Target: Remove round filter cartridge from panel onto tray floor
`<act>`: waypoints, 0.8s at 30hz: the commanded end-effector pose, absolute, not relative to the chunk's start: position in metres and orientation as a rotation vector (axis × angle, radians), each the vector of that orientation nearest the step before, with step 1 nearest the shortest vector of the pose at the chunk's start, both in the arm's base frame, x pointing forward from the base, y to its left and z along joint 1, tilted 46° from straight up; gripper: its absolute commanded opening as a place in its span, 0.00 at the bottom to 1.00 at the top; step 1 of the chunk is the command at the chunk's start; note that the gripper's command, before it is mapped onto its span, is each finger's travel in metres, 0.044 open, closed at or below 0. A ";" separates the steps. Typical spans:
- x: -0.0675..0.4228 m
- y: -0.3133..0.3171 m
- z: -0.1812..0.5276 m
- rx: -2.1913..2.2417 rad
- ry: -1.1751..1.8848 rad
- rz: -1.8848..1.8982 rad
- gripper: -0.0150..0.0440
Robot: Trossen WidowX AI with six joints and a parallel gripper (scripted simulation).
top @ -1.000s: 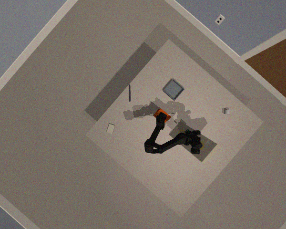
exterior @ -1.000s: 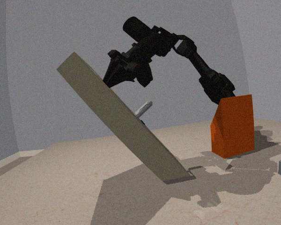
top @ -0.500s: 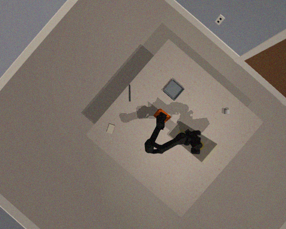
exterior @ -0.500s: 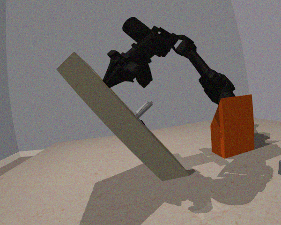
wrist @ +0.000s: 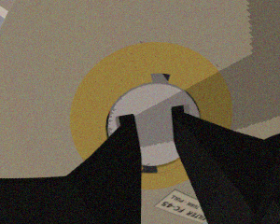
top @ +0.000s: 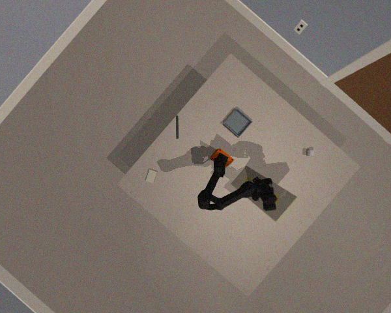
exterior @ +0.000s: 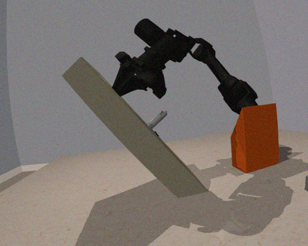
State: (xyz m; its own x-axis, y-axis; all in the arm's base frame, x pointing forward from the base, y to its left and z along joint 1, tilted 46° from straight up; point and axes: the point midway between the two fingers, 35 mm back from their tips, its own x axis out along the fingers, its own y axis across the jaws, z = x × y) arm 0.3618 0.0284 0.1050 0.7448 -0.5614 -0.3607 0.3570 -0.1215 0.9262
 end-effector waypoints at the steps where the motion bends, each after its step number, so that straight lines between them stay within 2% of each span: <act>1: 0.364 0.025 0.104 1.403 -0.127 -0.791 0.25; 24: 0.365 0.024 0.104 0.650 0.176 -0.726 0.25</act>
State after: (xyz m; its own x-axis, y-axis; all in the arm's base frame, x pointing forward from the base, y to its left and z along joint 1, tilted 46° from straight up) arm 0.3617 0.0284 0.1044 0.7449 -0.5615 -0.3604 0.6553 0.5142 0.5533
